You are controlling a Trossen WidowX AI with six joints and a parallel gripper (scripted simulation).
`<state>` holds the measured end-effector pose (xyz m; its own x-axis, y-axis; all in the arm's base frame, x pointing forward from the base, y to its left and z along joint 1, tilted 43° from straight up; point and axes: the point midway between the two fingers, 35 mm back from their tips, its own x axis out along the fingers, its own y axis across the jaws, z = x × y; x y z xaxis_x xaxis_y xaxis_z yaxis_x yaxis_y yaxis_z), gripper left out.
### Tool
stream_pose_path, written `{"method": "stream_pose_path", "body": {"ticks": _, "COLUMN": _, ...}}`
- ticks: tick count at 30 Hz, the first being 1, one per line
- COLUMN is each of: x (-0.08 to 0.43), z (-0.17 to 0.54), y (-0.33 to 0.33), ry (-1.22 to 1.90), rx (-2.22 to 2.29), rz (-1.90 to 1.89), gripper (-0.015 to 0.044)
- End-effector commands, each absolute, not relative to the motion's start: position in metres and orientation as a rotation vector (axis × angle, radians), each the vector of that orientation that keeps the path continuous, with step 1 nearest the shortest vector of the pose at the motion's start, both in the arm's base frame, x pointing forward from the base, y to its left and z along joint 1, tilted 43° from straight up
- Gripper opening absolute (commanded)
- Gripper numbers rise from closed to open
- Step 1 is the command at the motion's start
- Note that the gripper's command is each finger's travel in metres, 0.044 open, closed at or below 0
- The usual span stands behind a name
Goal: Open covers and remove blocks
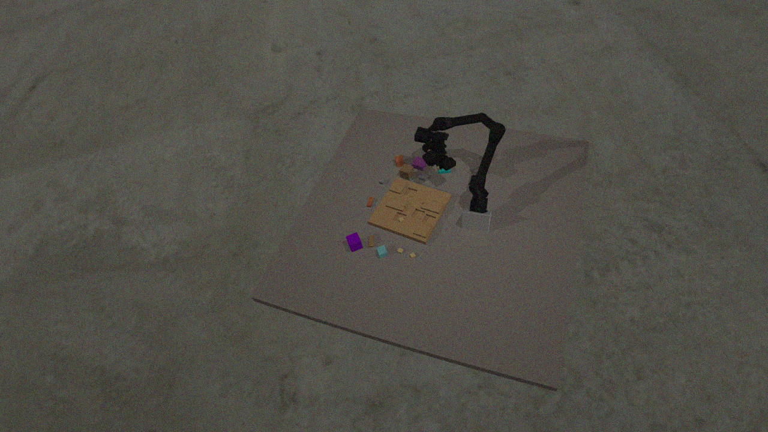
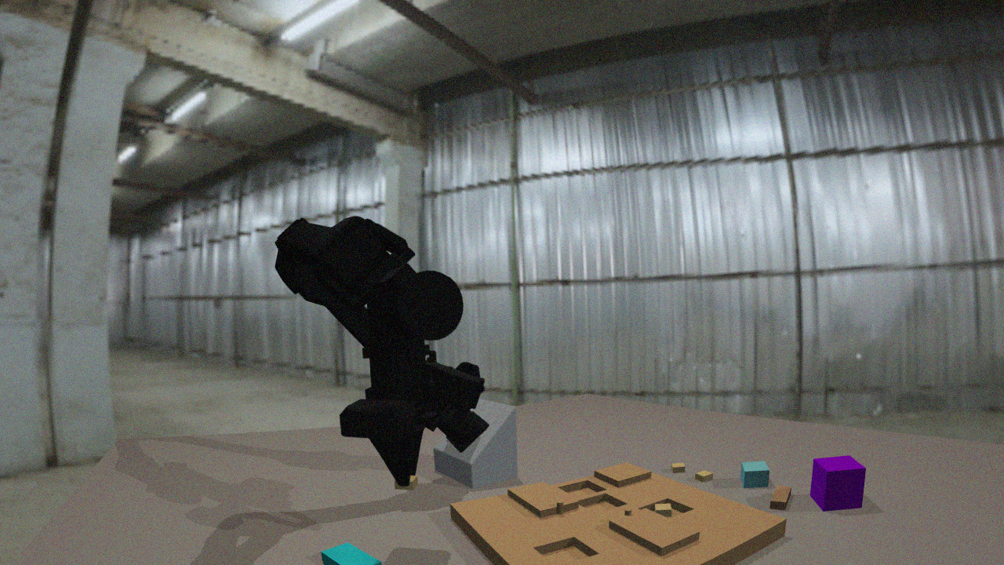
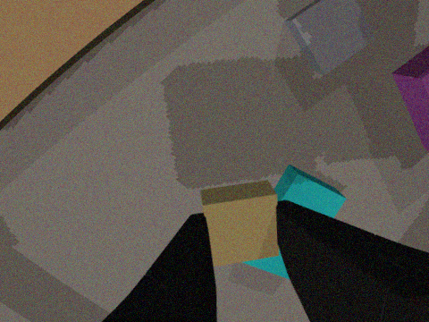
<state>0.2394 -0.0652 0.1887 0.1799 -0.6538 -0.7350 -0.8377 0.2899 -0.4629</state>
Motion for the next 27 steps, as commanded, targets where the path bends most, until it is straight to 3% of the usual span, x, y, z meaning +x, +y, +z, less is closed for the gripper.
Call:
{"method": "stream_pose_path", "body": {"ticks": 1, "x": 0.24, "z": 0.181, "y": -0.071, "ry": 1.544, "rx": -1.425, "rz": 0.236, "gripper": 0.008}}
{"method": "stream_pose_path", "body": {"ticks": 27, "x": 0.249, "z": 0.15, "y": -0.098, "ry": 1.542, "rx": -1.424, "rz": 0.235, "gripper": 0.008}}
